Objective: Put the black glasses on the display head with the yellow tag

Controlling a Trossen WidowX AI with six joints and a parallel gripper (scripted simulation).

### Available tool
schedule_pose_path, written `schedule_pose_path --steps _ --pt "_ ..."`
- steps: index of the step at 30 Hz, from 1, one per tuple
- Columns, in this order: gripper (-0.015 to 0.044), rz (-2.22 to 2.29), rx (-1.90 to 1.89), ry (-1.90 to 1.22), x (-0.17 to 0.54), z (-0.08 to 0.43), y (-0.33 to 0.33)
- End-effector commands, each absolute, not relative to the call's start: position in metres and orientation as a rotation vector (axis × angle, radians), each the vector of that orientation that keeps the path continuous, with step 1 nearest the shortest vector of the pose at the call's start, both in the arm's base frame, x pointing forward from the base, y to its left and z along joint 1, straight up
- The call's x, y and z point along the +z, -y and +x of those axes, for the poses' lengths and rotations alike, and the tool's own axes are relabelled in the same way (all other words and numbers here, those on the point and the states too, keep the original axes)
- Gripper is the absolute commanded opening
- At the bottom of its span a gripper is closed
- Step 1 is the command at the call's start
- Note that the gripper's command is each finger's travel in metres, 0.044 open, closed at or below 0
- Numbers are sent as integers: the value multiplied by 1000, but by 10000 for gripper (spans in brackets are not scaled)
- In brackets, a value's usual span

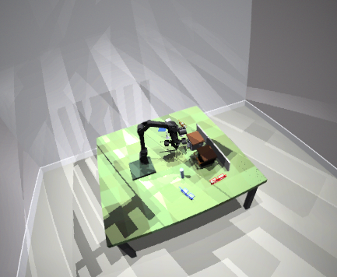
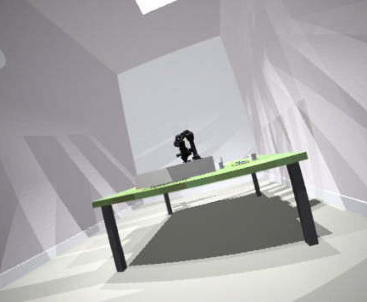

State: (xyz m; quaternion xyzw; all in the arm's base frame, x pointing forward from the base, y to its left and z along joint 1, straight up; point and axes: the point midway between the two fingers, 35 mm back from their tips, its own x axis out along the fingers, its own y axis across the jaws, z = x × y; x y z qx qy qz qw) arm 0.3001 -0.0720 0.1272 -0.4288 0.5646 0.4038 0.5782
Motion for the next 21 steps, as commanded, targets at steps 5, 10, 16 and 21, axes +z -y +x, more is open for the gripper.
schedule_pose_path --steps 5,10,16,21 --pt "0 -1004 953 -1323 119 300 72" --pt "0 -1004 953 -1323 115 300 72" --pt "0 -1004 953 -1322 110 301 72" --pt "0 -1004 953 -1322 105 301 73"
